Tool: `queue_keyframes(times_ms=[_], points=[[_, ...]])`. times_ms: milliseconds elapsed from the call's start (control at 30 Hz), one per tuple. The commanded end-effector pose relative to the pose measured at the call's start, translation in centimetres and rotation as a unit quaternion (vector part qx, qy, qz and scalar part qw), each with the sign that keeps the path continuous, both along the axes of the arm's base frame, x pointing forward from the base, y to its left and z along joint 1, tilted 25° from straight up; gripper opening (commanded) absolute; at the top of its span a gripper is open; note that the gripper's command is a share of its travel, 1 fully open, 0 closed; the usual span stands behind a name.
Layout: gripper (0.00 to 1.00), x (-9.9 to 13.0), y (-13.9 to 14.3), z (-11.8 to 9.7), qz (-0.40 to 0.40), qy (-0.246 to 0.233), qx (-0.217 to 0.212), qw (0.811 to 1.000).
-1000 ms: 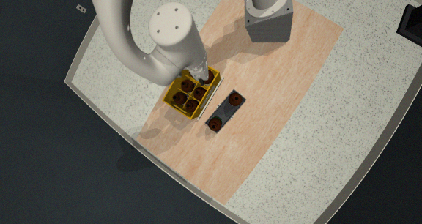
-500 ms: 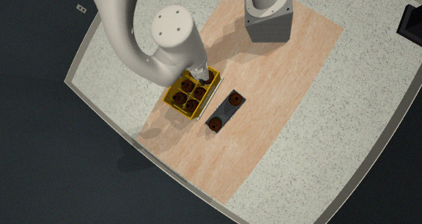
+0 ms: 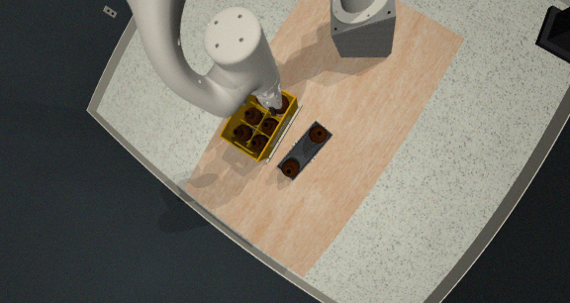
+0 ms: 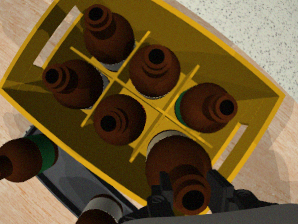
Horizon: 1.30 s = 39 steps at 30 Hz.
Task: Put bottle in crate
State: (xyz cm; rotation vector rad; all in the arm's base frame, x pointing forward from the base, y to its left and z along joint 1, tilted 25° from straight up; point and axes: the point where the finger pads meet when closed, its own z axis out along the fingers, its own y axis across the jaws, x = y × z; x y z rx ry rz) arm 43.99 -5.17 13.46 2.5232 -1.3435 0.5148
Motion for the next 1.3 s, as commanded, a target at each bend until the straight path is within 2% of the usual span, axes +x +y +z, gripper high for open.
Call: queue_keyframes(times_ms=[0,767,1267], points=[[0.0,0.1,0.0,0.0,0.0,-0.001,0.0,1.0],[0.0,0.3,-0.4,-0.9,0.0,-0.001,0.0,1.0],[0.0,0.6,-1.0,-2.5,0.0,-0.001,0.0,1.0]])
